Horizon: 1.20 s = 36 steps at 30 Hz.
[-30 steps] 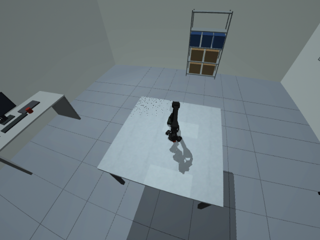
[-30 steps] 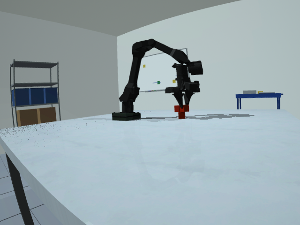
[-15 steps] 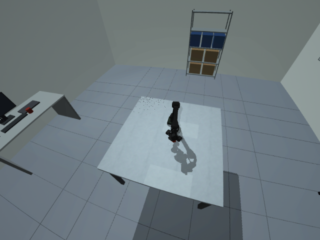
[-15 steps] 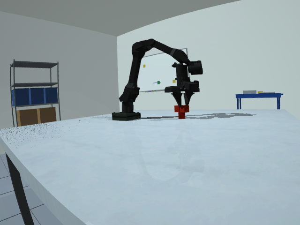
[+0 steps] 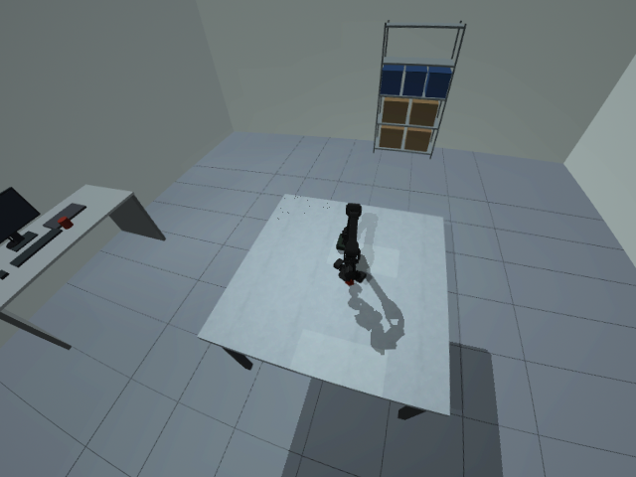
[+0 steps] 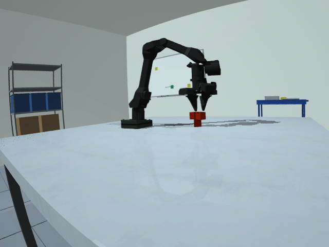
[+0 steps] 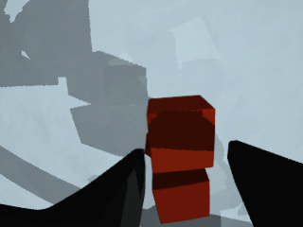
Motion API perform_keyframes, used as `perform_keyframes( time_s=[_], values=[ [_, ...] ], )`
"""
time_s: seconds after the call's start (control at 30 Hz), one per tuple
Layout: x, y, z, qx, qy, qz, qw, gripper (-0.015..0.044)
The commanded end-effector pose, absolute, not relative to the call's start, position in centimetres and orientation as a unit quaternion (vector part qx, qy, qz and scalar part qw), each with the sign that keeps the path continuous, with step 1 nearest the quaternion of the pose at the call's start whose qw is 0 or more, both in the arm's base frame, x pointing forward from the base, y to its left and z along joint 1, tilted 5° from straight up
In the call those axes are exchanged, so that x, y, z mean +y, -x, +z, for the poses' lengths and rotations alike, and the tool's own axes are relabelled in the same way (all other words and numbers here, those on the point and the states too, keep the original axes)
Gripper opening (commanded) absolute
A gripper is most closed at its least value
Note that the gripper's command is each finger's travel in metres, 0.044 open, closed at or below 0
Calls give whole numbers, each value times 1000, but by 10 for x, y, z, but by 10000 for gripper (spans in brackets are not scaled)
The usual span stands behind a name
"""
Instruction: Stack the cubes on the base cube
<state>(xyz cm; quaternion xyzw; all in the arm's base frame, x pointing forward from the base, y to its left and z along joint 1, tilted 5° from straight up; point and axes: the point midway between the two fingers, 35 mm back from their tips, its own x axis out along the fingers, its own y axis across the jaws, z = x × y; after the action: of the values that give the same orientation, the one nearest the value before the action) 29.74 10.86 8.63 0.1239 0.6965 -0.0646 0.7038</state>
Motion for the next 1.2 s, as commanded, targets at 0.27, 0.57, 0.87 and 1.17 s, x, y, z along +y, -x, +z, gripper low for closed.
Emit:
perform_keyframes(
  time_s=[0.27, 0.57, 0.87, 1.17],
  values=[
    [108, -299, 102, 692, -124, -61, 708, 205],
    [108, -299, 110, 692, -124, -61, 708, 205],
    [107, -299, 118, 692, -124, -61, 708, 205],
    [106, -299, 127, 692, -124, -61, 708, 205]
  ],
)
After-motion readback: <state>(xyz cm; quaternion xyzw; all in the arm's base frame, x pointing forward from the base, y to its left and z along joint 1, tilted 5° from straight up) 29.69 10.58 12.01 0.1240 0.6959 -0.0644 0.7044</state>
